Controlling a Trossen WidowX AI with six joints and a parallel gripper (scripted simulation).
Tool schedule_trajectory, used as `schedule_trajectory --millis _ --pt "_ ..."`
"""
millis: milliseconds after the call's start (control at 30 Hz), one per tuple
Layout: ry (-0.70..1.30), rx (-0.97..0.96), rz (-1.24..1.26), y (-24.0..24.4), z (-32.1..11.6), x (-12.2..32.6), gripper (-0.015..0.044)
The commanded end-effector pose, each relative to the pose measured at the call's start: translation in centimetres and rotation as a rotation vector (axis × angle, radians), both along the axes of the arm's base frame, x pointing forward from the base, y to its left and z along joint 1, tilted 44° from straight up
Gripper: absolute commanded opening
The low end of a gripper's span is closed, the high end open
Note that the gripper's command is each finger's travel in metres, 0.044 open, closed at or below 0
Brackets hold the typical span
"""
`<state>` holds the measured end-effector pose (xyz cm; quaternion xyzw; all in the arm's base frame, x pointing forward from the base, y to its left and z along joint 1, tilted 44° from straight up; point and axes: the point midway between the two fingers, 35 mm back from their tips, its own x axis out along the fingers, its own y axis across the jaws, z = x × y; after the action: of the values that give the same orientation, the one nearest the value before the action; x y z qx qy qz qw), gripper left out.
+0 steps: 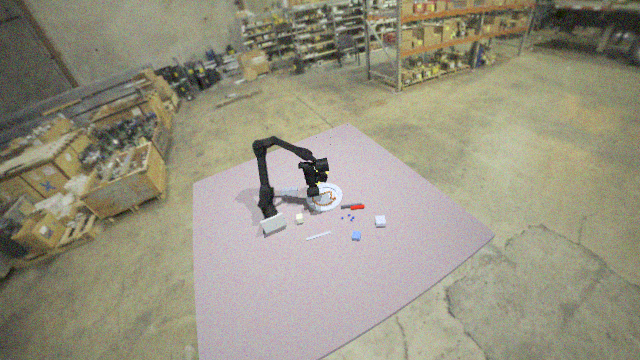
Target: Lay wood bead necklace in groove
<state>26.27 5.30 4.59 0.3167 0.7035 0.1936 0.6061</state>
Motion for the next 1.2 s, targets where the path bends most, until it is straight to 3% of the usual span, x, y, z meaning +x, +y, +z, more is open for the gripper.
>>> schedule_trajectory --millis 0,200,367,1167 --pt "0.008 0.006 -0.002 0.52 -0.48 -0.19 0.012" --pt "0.01 0.007 -0.002 0.91 -0.88 -0.29 0.012" --pt "0.005 0.001 0.002 0.72 -0.72 -0.2 0.0" --pt "0.005 0.001 0.002 0.72 -0.72 -0.2 0.0"
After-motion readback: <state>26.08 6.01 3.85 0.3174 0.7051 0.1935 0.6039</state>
